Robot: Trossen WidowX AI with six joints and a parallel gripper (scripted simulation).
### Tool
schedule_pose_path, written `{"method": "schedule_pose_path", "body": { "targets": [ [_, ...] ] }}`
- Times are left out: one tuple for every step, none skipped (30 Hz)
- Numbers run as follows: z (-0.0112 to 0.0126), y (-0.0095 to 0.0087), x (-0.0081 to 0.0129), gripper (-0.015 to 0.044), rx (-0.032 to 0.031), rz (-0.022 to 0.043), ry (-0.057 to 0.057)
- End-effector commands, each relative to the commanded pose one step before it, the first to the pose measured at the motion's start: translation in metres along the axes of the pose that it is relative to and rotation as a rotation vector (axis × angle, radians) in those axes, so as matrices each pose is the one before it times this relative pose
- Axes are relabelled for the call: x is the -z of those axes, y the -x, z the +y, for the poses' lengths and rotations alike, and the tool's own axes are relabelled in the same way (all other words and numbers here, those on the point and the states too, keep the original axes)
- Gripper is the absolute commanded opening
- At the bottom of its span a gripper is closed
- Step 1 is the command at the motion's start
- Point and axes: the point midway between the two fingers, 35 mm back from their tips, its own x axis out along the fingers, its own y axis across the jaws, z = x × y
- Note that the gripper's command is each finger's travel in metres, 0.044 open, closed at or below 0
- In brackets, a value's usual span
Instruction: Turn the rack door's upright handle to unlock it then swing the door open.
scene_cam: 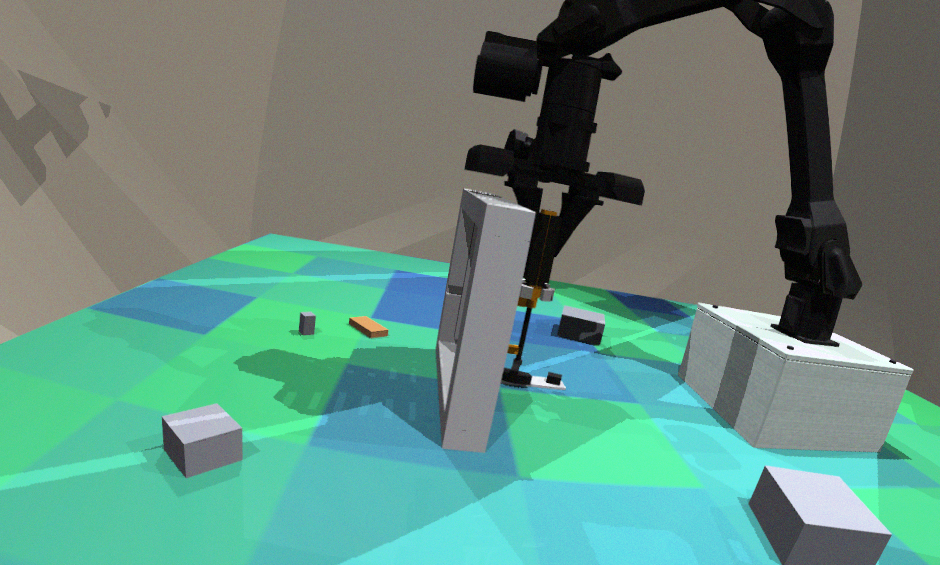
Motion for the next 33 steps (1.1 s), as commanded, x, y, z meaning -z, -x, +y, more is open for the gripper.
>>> {"method": "schedule_pose_path", "body": {
  "targets": [
    [0.00012,-0.00149,0.00061,0.0025,0.00211,0.00435,-0.1693],
    [0.0,0.0,0.0,0.0025,0.00001,0.0,-0.0493],
    [0.0,0.0,0.0,0.0025,0.00002,0.0,-0.0493],
    [0.0,0.0,0.0,0.0025,0.00002,0.0,-0.0493],
    [0.0,0.0,0.0,0.0025,0.00001,0.0,-0.0405],
    [0.0,0.0,0.0,0.0025,0.00001,0.0,-0.0243],
    [0.0,0.0,0.0,0.0025,0.0,0.0,-0.0081],
    [0.0,0.0,0.0,0.0025,0.0,0.0,0.0],
    [0.0,0.0,0.0,0.0025,0.0,0.0,0.0],
    [0.0,0.0,0.0,0.0025,0.0,0.0,0.0],
    [0.0,0.0,0.0,0.0025,0.0,0.0,0.0],
    [0.0,0.0,0.0,0.0025,0.0,0.0,0.0],
    [0.0,0.0,0.0,0.0052,0.0,0.0,0.0],
    [0.0,0.0,0.0,0.0078,0.0,0.0,0.0],
    [0.0,0.0,0.0,0.0104,0.0,0.0,0.0],
    [0.0,0.0,0.0,0.013,0.0,0.0,0.0],
    [0.0,0.0,0.0,0.0157,0.0,0.0,0.0],
    [0.0,0.0,0.0,0.0183,0.0,0.0,0.0],
    [0.0,0.0,0.0,0.0209,0.0,0.0,0.0],
    [0.0,0.0,0.0,0.0235,0.0,0.0,0.0],
    [0.0,0.0,0.0,0.0262,0.0,0.0,0.0],
    [0.0,0.0,0.0,0.0288,0.0,0.0,0.0],
    [0.0,0.0,0.0,0.0298,0.0,0.0,0.0],
    [0.0,0.0,0.0,0.0298,0.0,0.0,0.0082],
    [0.0,0.0,0.0,0.0298,-0.00001,-0.00001,0.0246],
    [0.0,0.0,0.00001,0.0298,-0.00001,-0.00002,0.0409],
    [0.0,0.0,0.00001,0.0298,-0.00001,-0.00002,0.0496],
    [0.0,0.0,0.00001,0.0298,-0.00001,-0.00002,0.0496],
    [0.0,0.0,0.00001,0.0298,-0.00001,-0.00002,0.0496],
    [0.0,0.0,0.00001,0.0298,-0.00001,-0.00002,0.0496],
    [0.0,0.0,0.0,0.0298,-0.00001,-0.00001,0.0496],
    [0.0,0.0,0.0,0.0298,-0.00001,0.0,0.0495],
    [0.0,0.0,0.0,0.0298,-0.00001,0.0,0.0495]
  ]
}}
